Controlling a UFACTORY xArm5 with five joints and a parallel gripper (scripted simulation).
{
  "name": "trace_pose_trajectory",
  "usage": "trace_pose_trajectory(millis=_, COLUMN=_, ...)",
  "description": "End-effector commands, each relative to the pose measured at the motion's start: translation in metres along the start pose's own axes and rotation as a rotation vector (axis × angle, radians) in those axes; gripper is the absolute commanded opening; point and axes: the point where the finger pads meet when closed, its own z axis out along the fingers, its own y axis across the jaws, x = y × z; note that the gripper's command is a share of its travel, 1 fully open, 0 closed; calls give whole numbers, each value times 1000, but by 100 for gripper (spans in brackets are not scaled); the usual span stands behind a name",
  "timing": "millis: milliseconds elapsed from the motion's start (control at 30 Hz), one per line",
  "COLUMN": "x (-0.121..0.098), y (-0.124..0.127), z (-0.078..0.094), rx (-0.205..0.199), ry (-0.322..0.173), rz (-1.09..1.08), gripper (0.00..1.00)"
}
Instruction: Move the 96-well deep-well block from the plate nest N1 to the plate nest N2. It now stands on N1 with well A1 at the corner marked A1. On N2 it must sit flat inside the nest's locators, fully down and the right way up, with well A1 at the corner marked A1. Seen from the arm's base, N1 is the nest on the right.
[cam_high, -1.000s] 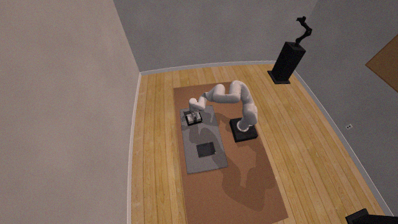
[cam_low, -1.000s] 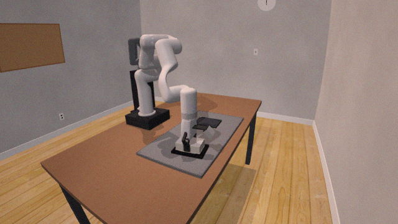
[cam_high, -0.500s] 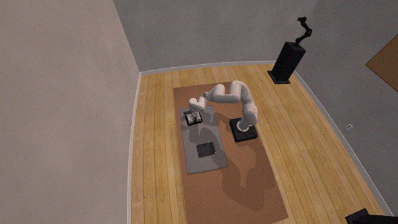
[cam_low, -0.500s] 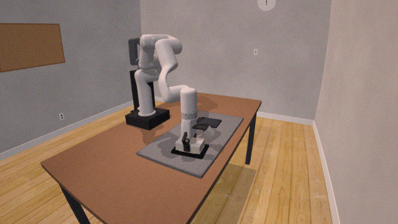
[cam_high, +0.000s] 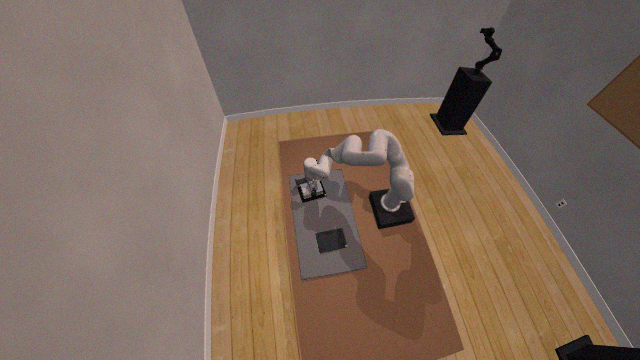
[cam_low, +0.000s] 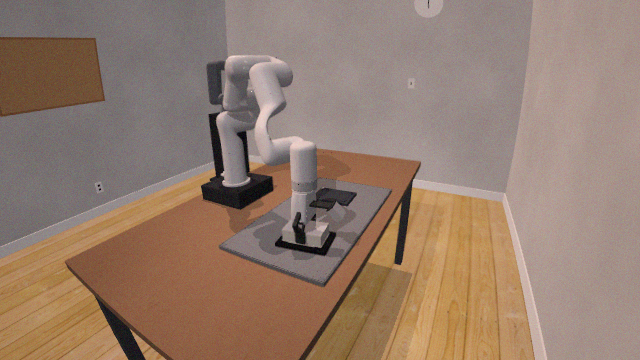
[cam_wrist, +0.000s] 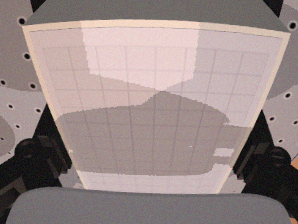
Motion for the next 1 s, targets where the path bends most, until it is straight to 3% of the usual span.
trace_pose_trajectory(millis=0, x=1, y=1, z=-2, rx=-2, ry=4, rz=0, gripper=0)
trace_pose_trajectory(millis=967, x=1, y=1, z=-15, rx=-2, ry=4, rz=0, gripper=0)
